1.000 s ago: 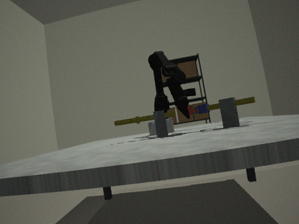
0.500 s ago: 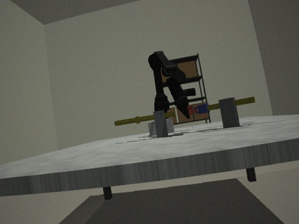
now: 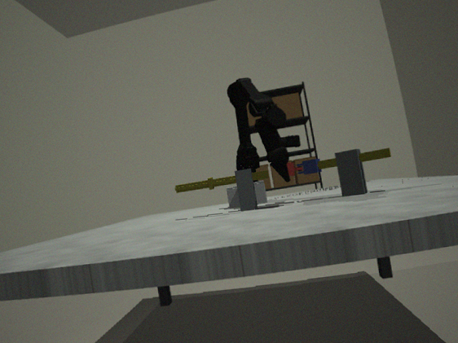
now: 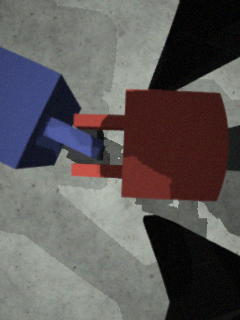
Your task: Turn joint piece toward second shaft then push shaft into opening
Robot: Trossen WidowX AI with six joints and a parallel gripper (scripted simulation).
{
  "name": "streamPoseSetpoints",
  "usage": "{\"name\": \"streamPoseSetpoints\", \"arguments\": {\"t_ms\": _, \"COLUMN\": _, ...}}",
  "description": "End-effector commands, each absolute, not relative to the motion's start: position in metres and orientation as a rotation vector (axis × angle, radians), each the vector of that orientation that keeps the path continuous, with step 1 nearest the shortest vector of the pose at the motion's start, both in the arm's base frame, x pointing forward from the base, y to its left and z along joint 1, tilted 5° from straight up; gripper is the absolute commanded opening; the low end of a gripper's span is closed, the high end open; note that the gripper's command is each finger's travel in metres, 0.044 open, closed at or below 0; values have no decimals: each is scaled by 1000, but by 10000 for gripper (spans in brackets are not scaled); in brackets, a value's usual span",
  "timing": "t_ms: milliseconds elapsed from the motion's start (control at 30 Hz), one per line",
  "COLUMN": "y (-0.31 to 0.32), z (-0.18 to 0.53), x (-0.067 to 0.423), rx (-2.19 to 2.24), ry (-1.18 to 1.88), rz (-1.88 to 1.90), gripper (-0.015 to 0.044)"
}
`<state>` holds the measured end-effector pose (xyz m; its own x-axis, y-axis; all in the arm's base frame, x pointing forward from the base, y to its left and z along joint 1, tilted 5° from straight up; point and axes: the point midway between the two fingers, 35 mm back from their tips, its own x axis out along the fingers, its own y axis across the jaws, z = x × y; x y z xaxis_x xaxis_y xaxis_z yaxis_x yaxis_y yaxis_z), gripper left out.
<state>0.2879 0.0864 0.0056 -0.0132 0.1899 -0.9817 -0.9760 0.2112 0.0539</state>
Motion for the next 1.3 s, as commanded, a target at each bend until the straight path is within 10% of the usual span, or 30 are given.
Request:
{"name": "streamPoseSetpoints", "arguments": {"t_ms": 0, "y": 89, "z": 9, "x": 289, "rx": -944, "ry": 1261, "rz": 1130, "gripper": 440}}
{"name": "streamPoseSetpoints", "arguments": {"t_ms": 1267, "y": 94, "z": 81, "x": 299, "rx": -755, "ry": 1594, "rz": 574, "gripper": 440}}
